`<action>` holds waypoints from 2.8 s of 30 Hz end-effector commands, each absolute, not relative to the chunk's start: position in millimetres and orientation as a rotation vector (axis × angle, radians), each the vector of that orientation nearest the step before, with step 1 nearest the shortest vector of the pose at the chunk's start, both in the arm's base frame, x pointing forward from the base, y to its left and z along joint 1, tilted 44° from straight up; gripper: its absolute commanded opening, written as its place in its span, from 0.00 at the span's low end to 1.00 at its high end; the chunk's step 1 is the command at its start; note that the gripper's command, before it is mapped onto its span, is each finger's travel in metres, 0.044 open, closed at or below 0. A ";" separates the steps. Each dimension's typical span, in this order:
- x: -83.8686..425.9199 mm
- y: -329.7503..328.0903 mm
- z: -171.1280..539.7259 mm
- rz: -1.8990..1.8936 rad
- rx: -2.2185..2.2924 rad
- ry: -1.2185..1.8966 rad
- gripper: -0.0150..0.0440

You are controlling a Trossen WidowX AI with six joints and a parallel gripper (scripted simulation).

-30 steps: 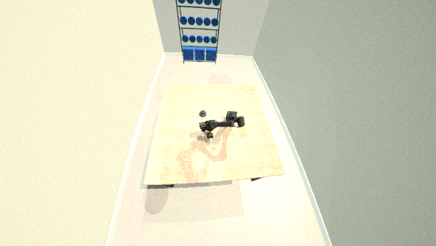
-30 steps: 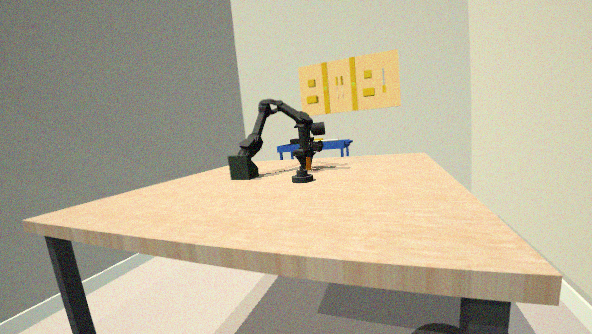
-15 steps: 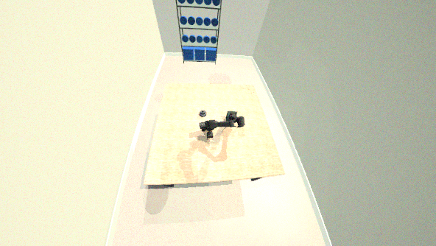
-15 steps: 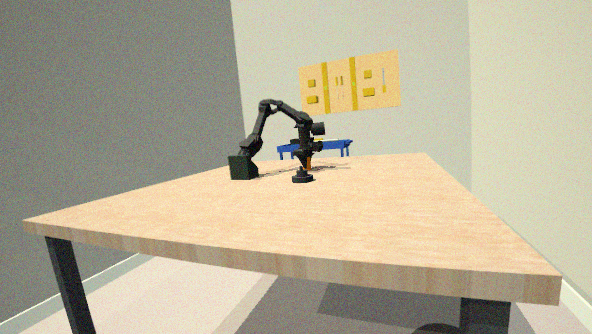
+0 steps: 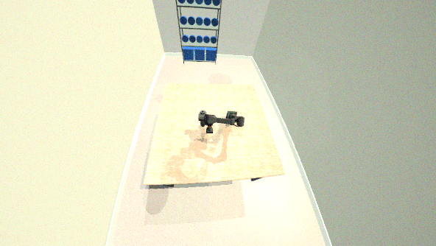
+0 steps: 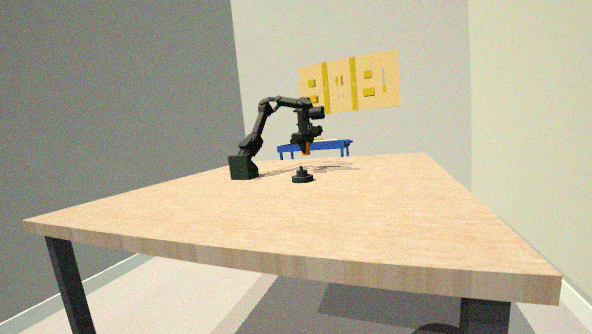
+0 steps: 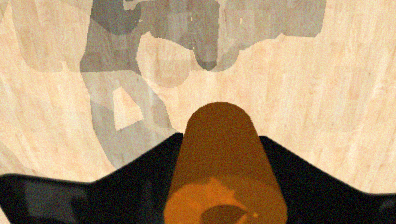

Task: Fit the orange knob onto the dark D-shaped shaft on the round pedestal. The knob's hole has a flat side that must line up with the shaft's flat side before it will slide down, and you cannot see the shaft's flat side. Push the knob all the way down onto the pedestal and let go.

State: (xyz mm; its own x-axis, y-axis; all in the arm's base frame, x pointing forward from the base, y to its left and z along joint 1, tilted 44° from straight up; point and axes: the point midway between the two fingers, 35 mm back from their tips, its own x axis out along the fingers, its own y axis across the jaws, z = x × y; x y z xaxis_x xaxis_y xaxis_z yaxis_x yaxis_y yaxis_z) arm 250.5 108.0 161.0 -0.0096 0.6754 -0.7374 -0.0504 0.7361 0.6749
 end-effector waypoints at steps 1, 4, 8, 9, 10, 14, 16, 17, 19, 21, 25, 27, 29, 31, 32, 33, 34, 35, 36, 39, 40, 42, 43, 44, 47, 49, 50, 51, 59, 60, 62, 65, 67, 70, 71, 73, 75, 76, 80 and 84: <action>249.2 91.3 179.2 0.628 0.541 1.474 0.25; 245.8 79.2 192.2 0.631 0.545 1.473 0.25; 240.8 66.7 206.9 0.638 0.552 1.471 0.25; 240.5 66.1 207.7 0.638 0.553 1.471 0.25; 240.5 66.1 207.7 0.638 0.553 1.471 0.25; 243.7 64.1 205.2 0.637 0.552 1.471 0.25; 248.0 61.4 201.8 0.636 0.551 1.471 0.25; 250.1 60.0 200.1 0.635 0.551 1.471 0.25; 254.3 57.2 196.6 0.634 0.550 1.471 0.25; 258.3 54.4 193.0 0.633 0.549 1.471 0.25; 263.6 48.0 185.6 0.629 0.542 1.474 0.25; 266.0 44.8 181.9 0.627 0.538 1.476 0.25; 268.4 41.6 178.1 0.625 0.535 1.478 0.25; 270.7 38.3 174.3 0.623 0.531 1.480 0.25; 272.5 36.9 172.4 0.623 0.531 1.480 0.25; 274.4 35.4 170.5 0.622 0.531 1.480 0.25; 276.2 33.8 168.5 0.622 0.531 1.480 0.25; 278.0 32.3 166.5 0.622 0.531 1.480 0.25; 279.8 30.8 164.5 0.622 0.531 1.480 0.25; 285.0 26.1 158.3 0.622 0.531 1.480 0.25; 286.7 24.6 156.2 0.621 0.531 1.479 0.25; 290.0 21.4 152.0 0.621 0.531 1.479 0.25; 291.6 19.8 149.9 0.621 0.531 1.479 0.25; 293.2 18.2 147.7 0.621 0.531 1.479 0.25; 297.9 13.4 141.1 0.621 0.531 1.479 0.25; 300.8 10.2 136.6 0.621 0.531 1.478 0.25; 302.3 8.5 134.3 0.621 0.531 1.478 0.25; 303.7 6.9 132.0 0.621 0.531 1.478 0.25; 314.2 -6.4 113.1 0.621 0.532 1.477 0.25; 315.4 -8.0 110.6 0.621 0.532 1.477 0.25; 317.7 -11.4 105.7 0.621 0.533 1.476 0.25; 321.0 -16.4 98.1 0.622 0.533 1.476 0.25; 323.0 -19.8 93.0 0.622 0.534 1.476 0.25; 325.9 -24.8 85.3 0.623 0.534 1.475 0.25; 326.8 -26.5 82.7 0.623 0.534 1.475 0.25; 328.5 -29.9 77.4 0.623 0.535 1.474 0.25; 330.1 -33.3 72.1 0.624 0.535 1.474 0.25; 330.8 -34.9 69.4 0.624 0.536 1.474 0.25; 333.6 -41.6 58.5 0.625 0.537 1.473 0.25; 335.9 -48.2 47.4 0.626 0.538 1.472 0.25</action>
State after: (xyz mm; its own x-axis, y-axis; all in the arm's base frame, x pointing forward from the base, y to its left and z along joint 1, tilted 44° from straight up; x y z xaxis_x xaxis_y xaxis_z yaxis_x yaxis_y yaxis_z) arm 332.7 -40.6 54.5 -0.0110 0.6838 -0.7296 -0.0489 0.7284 0.6834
